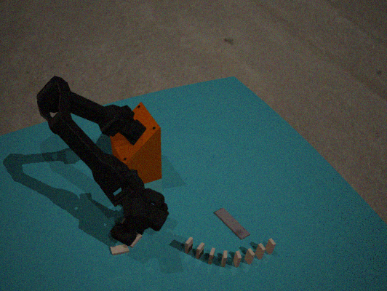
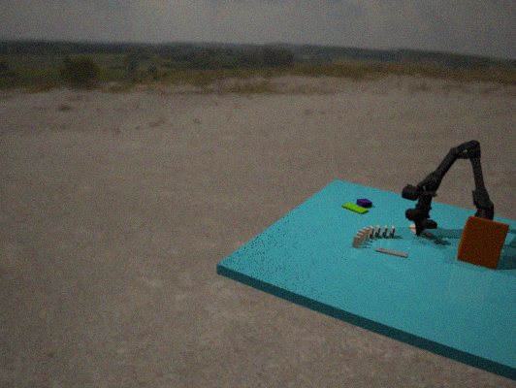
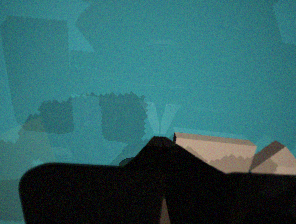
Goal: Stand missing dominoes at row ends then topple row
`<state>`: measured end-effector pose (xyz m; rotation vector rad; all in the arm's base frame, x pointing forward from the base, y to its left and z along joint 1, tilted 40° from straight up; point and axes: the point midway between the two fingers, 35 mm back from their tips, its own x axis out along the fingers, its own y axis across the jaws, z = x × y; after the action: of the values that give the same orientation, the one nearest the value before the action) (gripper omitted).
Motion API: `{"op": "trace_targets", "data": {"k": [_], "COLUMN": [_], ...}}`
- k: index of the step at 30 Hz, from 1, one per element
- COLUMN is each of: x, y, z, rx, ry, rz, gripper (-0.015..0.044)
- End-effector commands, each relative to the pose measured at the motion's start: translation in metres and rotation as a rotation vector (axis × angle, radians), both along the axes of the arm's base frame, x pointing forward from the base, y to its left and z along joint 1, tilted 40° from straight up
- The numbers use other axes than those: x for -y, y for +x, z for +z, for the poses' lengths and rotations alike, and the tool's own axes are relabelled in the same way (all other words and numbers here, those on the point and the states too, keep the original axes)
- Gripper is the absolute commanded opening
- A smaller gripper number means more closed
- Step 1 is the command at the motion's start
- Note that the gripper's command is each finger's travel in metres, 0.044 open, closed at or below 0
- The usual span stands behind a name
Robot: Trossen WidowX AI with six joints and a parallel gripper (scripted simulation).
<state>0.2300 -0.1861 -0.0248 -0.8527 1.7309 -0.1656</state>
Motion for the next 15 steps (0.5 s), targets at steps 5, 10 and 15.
{"op": "trace_targets", "data": {"k": [5, 10, 15], "x": [0.022, 0.028, 0.002], "y": [0.015, 0.018, 0.026], "z": [0.016, 0.021, 0.040], "rx": [0.040, 0.040, 0.014], "ry": [-0.041, -0.042, -0.014], "rz": [-0.023, -0.023, 0.029], "gripper": [0.0000, 0.0000, 0.0000]}}
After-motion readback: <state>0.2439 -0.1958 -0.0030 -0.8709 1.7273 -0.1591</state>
